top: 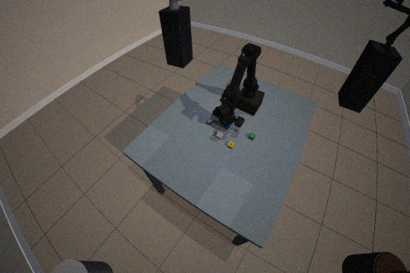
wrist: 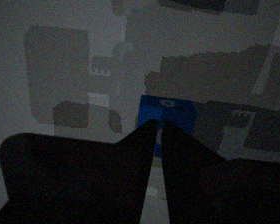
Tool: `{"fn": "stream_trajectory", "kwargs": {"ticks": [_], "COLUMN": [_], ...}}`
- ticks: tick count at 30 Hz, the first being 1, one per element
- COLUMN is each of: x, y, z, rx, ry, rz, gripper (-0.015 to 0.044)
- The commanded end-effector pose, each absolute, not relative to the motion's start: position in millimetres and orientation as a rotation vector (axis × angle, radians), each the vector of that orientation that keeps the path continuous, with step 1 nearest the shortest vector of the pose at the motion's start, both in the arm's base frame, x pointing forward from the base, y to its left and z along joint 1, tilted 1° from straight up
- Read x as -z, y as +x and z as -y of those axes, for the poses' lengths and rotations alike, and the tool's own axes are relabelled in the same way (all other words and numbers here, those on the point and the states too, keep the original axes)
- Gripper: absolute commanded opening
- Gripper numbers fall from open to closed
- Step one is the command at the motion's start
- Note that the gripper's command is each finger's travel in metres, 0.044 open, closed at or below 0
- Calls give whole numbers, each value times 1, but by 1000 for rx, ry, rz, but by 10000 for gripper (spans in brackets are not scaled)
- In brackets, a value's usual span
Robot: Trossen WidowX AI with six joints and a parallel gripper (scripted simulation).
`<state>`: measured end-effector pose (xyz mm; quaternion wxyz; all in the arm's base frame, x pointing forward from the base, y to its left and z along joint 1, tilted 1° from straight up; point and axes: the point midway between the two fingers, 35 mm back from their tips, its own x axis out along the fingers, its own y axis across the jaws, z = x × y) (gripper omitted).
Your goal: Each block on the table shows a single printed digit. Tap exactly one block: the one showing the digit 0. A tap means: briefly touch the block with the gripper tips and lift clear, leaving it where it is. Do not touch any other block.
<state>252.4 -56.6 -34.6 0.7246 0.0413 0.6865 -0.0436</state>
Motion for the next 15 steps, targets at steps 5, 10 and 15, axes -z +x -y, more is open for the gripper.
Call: {"fn": "stream_trajectory", "kwargs": {"ticks": [5,10,15], "x": [34,9,6], "y": [252,249,254], "z": [56,56,48], "rx": [96,101,93], "ry": [92,95,84], "rz": [-1516,-1526,-1520], "gripper": [20,20,99]}}
